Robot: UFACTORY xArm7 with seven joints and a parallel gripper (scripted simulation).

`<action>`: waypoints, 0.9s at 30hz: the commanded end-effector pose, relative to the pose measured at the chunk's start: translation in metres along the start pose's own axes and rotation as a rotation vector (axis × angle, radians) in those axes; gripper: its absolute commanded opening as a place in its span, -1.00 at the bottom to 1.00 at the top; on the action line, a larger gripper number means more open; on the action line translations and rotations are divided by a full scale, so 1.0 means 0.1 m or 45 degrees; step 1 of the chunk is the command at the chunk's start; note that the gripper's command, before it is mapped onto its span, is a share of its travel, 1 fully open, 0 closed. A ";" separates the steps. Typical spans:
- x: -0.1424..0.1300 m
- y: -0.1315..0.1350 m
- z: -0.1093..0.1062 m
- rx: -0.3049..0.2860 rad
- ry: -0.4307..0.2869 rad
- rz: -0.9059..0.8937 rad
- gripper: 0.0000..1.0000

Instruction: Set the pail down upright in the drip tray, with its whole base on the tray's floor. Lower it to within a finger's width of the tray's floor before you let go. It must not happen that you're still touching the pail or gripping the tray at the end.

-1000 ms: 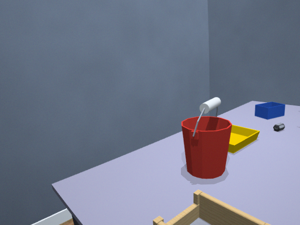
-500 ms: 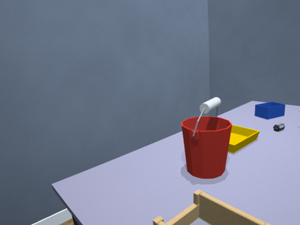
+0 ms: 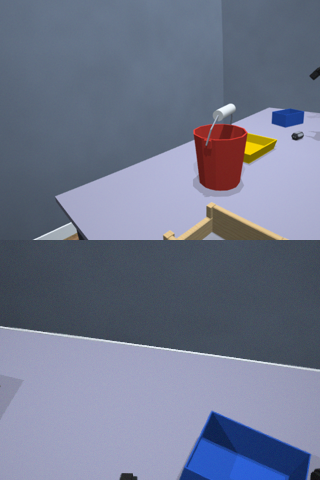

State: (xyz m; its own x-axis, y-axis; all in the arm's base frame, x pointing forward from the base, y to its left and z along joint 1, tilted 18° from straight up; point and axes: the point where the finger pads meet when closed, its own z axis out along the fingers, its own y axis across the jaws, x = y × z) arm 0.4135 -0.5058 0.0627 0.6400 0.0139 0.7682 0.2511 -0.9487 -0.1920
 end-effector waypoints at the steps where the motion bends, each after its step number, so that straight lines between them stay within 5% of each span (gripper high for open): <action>1: 0.27 -0.12 0.00 0.018 0.007 -0.058 1.00; 27: 1.78 -1.36 0.19 0.216 0.011 -0.456 1.00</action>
State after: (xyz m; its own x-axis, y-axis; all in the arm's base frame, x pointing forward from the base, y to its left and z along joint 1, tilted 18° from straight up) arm 0.4963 -0.3928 0.1897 0.5149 0.2817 0.8096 0.5294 -0.8473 -0.0419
